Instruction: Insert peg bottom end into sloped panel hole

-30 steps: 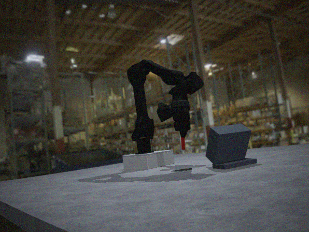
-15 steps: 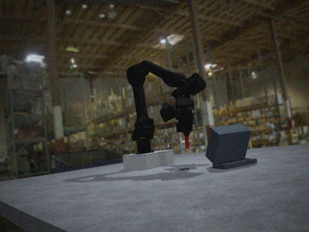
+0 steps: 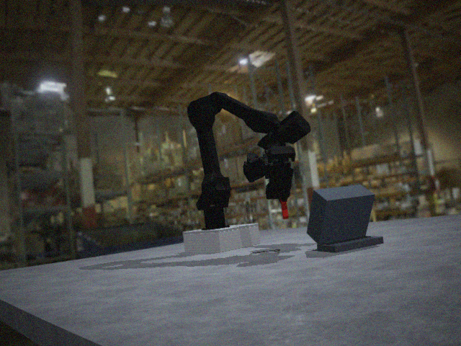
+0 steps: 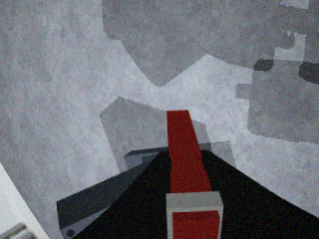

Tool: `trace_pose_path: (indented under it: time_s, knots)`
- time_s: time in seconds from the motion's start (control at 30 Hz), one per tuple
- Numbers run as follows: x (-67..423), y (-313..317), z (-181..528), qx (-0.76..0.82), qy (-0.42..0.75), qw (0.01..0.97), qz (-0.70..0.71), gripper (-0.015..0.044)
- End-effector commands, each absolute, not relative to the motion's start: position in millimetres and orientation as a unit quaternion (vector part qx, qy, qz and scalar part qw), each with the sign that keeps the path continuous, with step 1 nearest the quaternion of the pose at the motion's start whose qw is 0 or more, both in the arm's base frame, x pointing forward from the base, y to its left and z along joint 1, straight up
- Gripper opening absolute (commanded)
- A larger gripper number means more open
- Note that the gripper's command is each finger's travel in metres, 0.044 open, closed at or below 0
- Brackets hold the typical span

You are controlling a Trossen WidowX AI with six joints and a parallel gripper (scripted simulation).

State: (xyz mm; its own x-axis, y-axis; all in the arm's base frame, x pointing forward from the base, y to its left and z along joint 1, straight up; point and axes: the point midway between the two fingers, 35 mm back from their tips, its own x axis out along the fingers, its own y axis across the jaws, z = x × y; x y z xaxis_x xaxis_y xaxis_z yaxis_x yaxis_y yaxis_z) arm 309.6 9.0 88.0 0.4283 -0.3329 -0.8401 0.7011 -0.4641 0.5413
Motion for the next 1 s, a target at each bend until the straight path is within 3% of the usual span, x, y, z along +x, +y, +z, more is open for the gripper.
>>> trace_pose_path:
  time_s: [0.0, 0.97]
  knots:
    - [308.1, 12.3, 89.6, 0.681, 0.133, 0.511, -0.507, 0.0000]
    - [304.9, 42.0, 93.3, 0.684, 0.121, 0.565, -0.445, 0.0000]
